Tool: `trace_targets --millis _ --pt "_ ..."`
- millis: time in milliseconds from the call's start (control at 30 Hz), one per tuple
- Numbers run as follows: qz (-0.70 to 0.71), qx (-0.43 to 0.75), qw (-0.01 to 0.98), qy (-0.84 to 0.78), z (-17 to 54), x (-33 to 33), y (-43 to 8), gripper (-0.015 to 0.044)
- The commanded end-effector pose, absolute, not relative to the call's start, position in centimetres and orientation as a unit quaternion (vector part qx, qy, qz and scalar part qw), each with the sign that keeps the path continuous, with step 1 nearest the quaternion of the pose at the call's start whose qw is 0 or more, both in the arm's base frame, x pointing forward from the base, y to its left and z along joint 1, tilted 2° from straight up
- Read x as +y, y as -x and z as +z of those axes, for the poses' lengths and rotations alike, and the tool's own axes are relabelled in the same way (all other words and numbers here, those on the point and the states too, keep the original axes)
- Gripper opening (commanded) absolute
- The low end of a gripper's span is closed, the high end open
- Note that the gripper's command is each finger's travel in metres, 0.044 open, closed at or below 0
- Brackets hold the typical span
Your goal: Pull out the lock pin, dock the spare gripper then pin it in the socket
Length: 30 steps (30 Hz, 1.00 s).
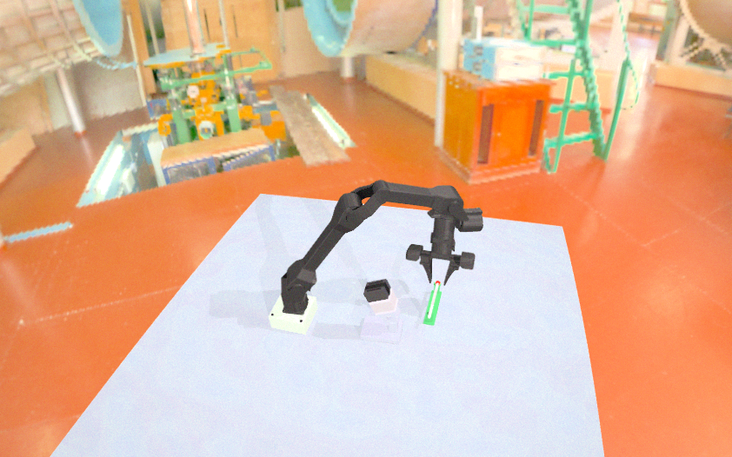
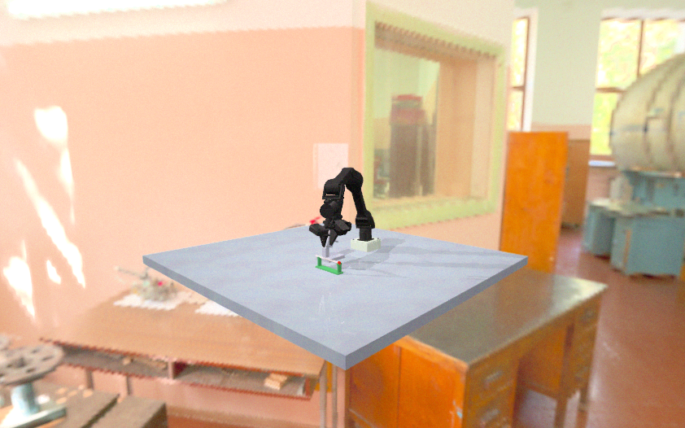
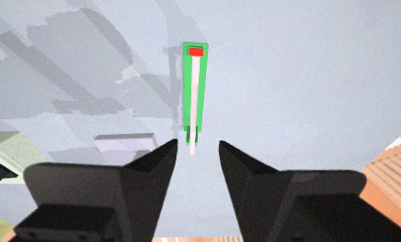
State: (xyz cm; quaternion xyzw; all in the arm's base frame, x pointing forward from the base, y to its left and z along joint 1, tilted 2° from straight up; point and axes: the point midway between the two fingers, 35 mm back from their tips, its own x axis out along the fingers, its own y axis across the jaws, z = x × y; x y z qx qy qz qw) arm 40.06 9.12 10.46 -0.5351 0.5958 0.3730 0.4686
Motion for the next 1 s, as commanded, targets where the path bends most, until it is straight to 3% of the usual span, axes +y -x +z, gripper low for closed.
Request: trace_targets --millis 0,967 --pt "0.376 0.595 0.468 0.534 8.3 9.0 -40.0 0.0180" --pt "0.376 0.595 0.468 0.534 3.2 8.6 -40.0 0.0180"
